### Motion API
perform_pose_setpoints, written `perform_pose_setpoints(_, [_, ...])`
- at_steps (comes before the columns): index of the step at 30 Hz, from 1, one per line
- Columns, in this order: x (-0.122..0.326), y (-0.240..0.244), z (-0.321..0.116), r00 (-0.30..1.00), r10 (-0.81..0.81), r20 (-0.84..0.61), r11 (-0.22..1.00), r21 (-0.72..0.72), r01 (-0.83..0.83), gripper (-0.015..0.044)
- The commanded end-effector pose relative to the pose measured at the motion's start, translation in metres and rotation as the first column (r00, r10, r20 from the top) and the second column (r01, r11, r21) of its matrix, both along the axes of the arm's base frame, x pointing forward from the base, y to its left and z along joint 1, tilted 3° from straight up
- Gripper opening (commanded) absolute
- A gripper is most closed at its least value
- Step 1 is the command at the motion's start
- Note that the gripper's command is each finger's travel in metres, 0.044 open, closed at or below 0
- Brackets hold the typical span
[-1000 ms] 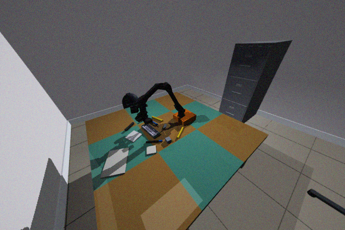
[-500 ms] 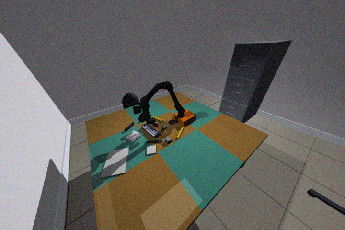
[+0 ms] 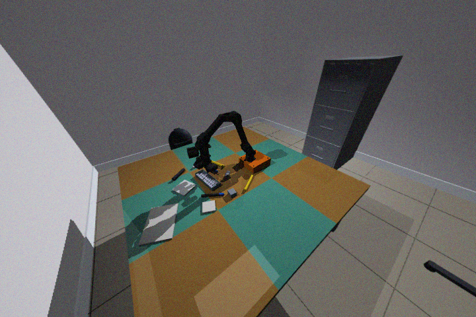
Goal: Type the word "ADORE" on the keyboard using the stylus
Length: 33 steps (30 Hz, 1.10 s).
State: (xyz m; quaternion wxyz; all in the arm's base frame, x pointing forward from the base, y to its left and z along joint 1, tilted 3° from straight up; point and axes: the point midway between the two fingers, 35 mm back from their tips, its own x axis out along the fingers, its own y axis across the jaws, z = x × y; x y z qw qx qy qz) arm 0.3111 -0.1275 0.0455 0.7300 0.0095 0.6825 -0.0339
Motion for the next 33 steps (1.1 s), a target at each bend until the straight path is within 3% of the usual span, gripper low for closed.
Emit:
perform_pose_setpoints(1, [0.003,0.057,0.0,1.0,0.021,0.005,1.0,0.004,-0.021,0.0])
perform_pose_setpoints(14, [0.002,0.068,0.002,1.0,0.021,0.005,1.0,0.004,-0.021,0.0])
perform_pose_setpoints(20, [-0.002,0.069,0.059,1.0,0.021,0.005,1.0,0.004,-0.021,0.0])
perform_pose_setpoints(30, [0.001,0.069,0.054,1.0,0.025,0.016,1.0,0.006,-0.025,0.0])
perform_pose_setpoints(33, [0.0,0.069,0.054,1.0,0.025,0.014,1.0,0.007,-0.025,0.0079])
